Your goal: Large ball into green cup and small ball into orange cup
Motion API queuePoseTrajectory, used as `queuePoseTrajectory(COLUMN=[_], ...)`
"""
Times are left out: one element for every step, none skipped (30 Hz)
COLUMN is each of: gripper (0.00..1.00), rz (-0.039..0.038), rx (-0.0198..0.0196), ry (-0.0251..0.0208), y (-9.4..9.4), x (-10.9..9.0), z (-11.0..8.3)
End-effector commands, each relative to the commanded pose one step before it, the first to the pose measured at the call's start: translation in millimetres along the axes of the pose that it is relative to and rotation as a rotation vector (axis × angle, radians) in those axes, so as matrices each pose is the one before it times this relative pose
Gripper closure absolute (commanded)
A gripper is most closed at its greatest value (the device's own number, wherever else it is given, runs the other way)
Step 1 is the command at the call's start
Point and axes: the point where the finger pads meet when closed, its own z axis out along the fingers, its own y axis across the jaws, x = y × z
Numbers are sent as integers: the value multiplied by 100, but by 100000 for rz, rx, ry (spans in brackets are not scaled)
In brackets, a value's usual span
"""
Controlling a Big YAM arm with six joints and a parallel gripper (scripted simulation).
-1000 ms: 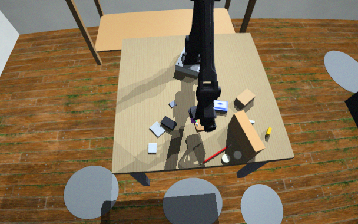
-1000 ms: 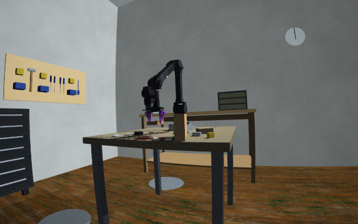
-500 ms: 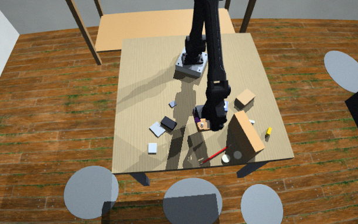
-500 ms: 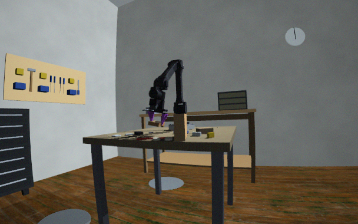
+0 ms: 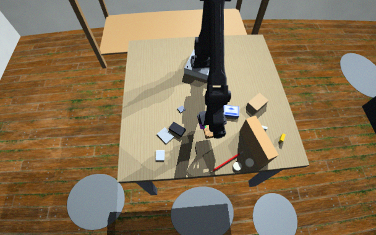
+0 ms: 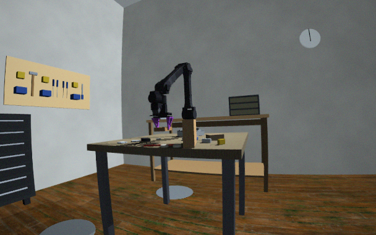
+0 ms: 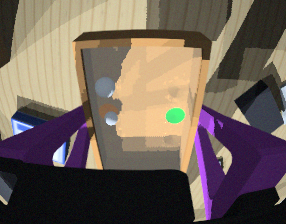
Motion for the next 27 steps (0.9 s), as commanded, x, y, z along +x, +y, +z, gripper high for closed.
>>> queuePoseTrajectory(gripper=[31,31,31,31,31,31,31,31,31,31,31,31,31,31,31,31,31,31,31,31,31,31,31,31,31,31,31], rz=[-1324,10,-4,21,11,11,11,11,90,24,-69,-127,0,0,1870,-156,-259,-1405,-1020,-171,-145,-143,-141,-138,-135,-133,-132], rx=[3530,1903,1795,1817,1706,1637,1580,1533,1548,1468,1398,185,0,0,161,189,219,258,291,293,317,338,356,373,389,403,415], ry=[-5501,388,549,-297,-66,-69,-72,-79,-697,-173,424,1466,0,0,3344,1648,1619,1394,1443,1582,1574,1563,1551,1538,1523,1508,1505], y=[494,169,131,28,33,32,31,30,-19,23,71,-195,0,0,-886,11,58,569,399,23,14,14,15,15,15,16,16], x=[-2543,847,673,-25,0,0,0,0,-294,-41,247,-1544,0,0,269,-14,-20,-84,-63,-15,-13,-13,-13,-13,-13,-13,-10], z=[-1727,272,75,-96,-2,-2,-2,-2,-188,-28,150,-523,0,0,737,26,18,-74,-45,24,26,26,26,26,26,25,25])
